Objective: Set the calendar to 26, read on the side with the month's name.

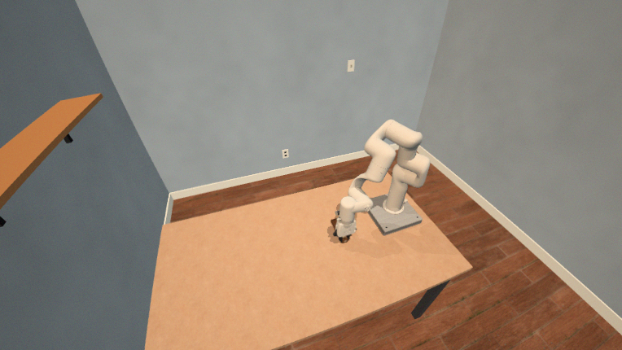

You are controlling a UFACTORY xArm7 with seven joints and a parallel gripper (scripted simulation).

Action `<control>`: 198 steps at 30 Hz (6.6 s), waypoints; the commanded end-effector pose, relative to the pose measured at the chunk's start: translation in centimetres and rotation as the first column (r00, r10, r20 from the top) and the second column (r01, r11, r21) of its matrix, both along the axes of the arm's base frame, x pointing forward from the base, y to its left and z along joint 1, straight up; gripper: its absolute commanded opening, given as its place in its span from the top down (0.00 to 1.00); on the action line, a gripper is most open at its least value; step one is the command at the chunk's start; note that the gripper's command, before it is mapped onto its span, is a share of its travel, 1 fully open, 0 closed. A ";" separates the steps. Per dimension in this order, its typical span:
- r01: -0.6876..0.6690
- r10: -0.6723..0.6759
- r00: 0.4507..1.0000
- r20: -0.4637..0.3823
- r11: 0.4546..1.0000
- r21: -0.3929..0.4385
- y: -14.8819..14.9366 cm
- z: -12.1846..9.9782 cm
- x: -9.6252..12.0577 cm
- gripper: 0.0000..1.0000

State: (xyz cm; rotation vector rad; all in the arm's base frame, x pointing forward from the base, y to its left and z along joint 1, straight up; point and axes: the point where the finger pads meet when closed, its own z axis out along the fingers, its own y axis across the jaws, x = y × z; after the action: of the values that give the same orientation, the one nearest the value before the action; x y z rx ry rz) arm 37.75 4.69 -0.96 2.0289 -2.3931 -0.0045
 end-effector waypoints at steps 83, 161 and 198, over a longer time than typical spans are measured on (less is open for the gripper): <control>0.000 0.000 1.000 0.004 1.000 0.001 0.0 9.1 0.2 0.00; 1.000 -1.000 0.000 0.004 0.000 -0.001 -9.3 9.0 -1.4 0.51; 1.000 -1.000 0.000 0.005 0.000 -0.001 -9.3 7.7 -1.4 0.51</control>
State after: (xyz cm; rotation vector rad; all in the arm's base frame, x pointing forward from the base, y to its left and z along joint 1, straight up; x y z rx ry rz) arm 36.18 -4.57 7.02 -0.2576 -3.1258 0.0003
